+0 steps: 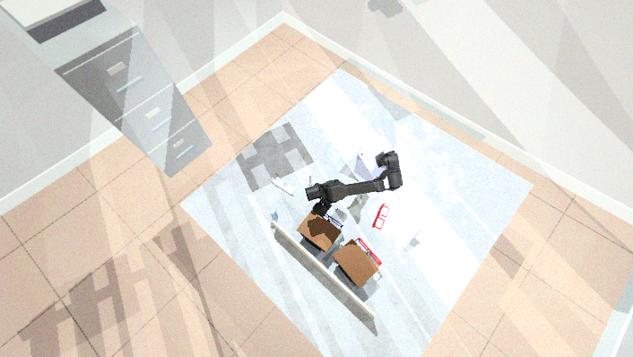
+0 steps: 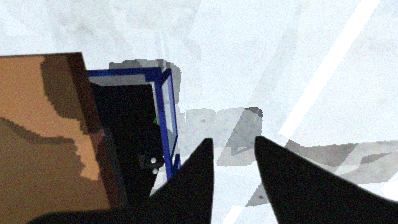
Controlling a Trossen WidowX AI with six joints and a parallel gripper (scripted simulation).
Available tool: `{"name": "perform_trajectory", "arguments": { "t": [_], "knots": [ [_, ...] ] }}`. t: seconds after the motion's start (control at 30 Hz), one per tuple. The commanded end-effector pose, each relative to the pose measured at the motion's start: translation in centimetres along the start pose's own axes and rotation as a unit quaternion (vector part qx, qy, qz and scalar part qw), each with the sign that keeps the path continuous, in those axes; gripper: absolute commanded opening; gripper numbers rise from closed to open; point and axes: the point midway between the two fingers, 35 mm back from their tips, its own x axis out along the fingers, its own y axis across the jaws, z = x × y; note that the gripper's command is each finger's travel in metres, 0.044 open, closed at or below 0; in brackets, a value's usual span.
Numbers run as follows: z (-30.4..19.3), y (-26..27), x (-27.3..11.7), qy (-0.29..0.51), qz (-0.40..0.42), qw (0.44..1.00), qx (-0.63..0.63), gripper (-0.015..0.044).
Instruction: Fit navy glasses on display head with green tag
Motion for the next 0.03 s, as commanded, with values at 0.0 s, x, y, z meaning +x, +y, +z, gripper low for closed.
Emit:
{"name": "perform_trajectory", "arguments": {
  "t": [0.0],
  "knots": [
    [0.10, -1.79, -0.65, -0.001, -0.003, 1.000, 0.003, 0.0107]
  ]
}}
